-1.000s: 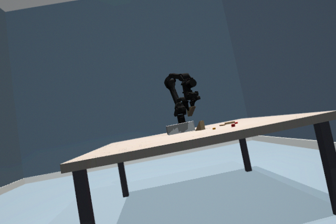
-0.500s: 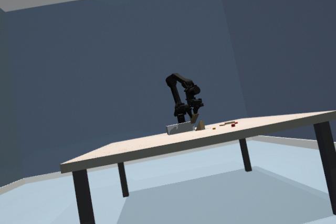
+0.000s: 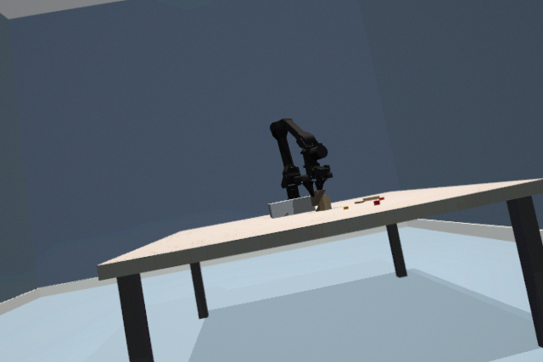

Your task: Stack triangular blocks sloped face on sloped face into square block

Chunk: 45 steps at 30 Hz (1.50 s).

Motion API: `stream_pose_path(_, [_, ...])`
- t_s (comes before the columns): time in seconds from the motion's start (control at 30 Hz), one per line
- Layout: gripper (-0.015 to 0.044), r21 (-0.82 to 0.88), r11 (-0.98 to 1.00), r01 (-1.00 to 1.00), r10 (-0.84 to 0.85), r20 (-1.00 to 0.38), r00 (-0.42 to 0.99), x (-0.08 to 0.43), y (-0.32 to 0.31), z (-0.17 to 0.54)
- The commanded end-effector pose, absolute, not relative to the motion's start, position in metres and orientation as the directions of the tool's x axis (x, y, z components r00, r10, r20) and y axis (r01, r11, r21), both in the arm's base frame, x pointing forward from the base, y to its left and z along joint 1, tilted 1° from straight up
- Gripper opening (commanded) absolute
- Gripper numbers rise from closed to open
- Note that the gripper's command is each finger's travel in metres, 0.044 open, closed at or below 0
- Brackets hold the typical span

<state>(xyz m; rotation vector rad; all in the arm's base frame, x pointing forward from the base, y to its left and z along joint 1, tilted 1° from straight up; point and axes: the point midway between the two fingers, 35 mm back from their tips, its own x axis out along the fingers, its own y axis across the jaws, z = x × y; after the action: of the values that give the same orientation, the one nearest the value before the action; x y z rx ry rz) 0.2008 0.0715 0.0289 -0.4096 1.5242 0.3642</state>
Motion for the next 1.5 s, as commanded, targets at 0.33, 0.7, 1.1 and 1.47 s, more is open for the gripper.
stream_pose_path(0.33, [0.0, -0.017, 0.879, -0.476, -0.009, -1.0, 0.019, 0.2009, 0.0738, 0.027])
stream_pose_path(0.7, [0.0, -0.013, 0.879, -0.477, -0.005, -1.0, 0.019, 0.2005, 0.0736, 0.027])
stream_pose_path(1.1, [0.0, -0.013, 0.878, -0.478, -0.004, -1.0, 0.02, 0.2013, 0.0745, 0.0267])
stream_pose_path(1.47, [0.0, -0.013, 0.878, -0.478, -0.004, -1.0, 0.02, 0.2037, 0.0757, 0.0208])
